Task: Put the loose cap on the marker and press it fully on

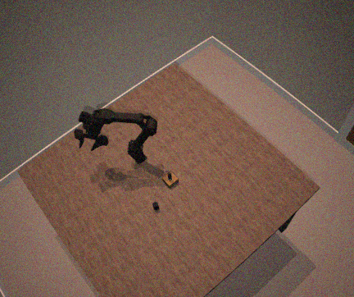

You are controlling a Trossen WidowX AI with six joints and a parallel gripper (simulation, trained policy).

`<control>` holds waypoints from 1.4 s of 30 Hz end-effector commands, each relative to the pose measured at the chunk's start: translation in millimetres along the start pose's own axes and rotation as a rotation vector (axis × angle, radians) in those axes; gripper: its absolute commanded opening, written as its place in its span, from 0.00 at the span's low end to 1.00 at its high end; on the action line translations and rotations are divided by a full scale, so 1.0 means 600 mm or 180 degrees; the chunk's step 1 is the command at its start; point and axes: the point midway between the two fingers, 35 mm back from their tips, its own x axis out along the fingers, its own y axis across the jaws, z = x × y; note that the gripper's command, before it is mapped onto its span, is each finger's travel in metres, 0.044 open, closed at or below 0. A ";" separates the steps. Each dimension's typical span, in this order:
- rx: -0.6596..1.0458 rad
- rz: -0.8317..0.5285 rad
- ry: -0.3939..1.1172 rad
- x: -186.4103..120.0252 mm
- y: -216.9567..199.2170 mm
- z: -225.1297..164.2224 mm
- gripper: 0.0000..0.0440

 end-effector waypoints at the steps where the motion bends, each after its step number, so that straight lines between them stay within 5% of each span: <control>1: -0.0125 -0.0109 0.0049 0.011 0.004 -0.009 0.73; 42: -0.1071 -0.1074 0.0444 0.138 -0.007 -0.112 0.72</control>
